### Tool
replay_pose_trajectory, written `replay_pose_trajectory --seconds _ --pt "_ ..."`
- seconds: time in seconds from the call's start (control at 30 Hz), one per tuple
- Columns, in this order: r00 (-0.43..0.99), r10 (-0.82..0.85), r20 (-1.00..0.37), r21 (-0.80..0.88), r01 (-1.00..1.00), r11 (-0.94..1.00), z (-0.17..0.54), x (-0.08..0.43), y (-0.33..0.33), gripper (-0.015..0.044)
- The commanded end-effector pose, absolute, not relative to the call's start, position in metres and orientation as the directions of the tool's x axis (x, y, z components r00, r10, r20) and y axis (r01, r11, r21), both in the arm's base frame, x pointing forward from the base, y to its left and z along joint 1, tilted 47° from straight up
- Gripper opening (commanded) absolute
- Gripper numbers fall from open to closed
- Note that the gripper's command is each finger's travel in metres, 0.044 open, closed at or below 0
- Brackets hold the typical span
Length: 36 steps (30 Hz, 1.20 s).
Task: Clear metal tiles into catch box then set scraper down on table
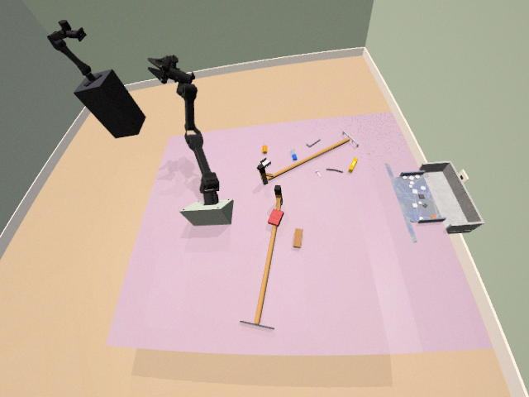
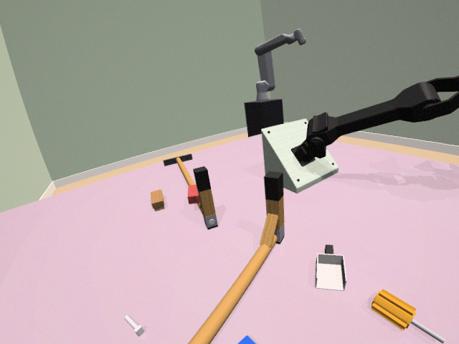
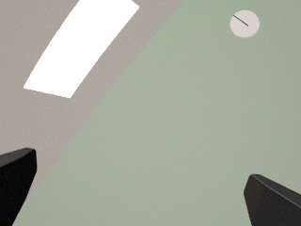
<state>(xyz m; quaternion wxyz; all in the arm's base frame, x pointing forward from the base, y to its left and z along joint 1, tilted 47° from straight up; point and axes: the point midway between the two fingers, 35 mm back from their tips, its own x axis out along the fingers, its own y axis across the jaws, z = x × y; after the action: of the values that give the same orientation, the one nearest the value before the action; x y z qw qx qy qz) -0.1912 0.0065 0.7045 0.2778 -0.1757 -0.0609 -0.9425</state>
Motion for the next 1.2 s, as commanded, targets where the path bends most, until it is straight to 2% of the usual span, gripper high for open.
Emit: replay_pose_trajectory --seconds 0.0,0.67,1.17 --pt "-0.785 -0.498 0.37 0.016 0.541 -0.841 0.707 -0.189 0.003 0.044" --pt "-0.658 -0.508 0.557 -0.159 0.515 -0.842 0.742 -0.1 -0.075 0.044" --pt "-0.508 -0.588 0.629 -0.316 0.524 -0.791 0.743 -0.035 -0.15 0.044"
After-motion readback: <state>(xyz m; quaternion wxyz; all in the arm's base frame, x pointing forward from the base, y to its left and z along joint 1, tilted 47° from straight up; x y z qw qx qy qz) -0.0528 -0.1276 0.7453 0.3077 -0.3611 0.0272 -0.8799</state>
